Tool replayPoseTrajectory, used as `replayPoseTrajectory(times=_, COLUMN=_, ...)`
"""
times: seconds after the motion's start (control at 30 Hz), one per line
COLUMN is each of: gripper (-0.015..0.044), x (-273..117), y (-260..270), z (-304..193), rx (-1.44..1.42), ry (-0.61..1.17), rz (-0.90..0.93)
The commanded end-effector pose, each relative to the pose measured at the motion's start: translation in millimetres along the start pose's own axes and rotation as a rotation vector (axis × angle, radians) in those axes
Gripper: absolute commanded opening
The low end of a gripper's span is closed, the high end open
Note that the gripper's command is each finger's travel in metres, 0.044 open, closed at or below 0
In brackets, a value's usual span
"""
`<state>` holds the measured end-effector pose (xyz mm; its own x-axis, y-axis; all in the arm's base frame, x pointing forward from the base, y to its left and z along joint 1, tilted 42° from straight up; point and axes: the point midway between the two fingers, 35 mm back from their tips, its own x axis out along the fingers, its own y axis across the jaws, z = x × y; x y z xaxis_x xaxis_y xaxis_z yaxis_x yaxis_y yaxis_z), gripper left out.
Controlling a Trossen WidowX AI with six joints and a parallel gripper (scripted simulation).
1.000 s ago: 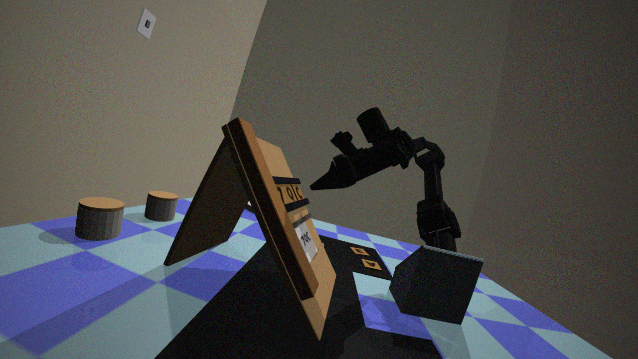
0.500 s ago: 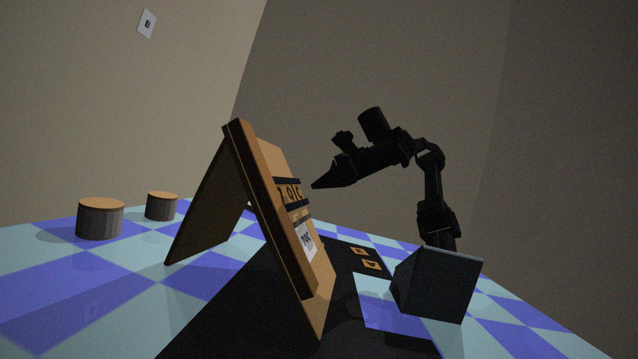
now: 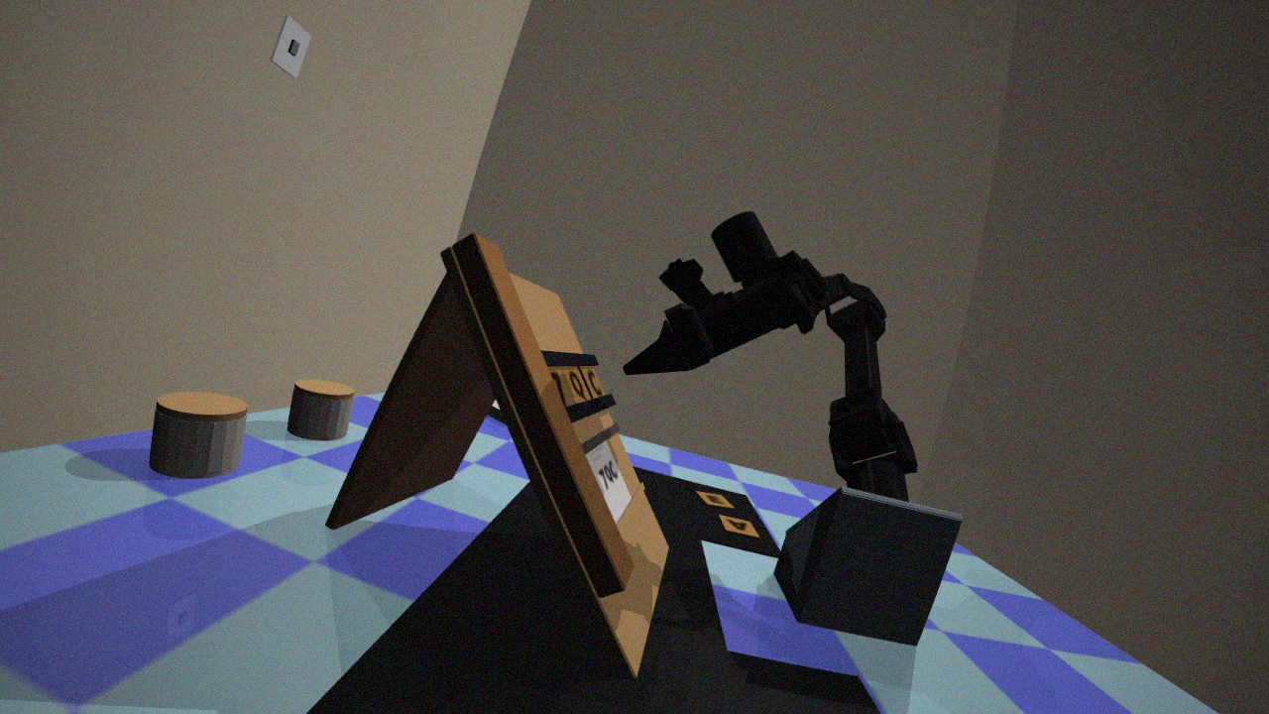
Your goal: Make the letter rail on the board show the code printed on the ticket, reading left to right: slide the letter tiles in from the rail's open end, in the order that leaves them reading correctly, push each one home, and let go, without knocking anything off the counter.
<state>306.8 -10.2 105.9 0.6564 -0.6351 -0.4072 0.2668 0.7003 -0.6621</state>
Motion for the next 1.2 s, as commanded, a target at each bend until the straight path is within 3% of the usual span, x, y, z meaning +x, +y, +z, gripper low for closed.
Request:
replayPoseTrajectory(times=0.0, gripper=0.0, x=0, y=0, z=0, rx=0.0, ry=0.0, rz=0.0)
replayPoseTrajectory(times=0.33, gripper=0.0, x=2, y=1, z=2, rx=-0.002, ry=0.021, rz=0.005)
replayPoseTrajectory(times=0.93, gripper=0.0, x=19, y=-36, z=25, rx=0.01, ry=0.665, rz=0.006)
replayPoseTrajectory(times=1.17, gripper=0.0, x=18, y=-38, z=25, rx=0.013, ry=0.69, rz=-0.002)
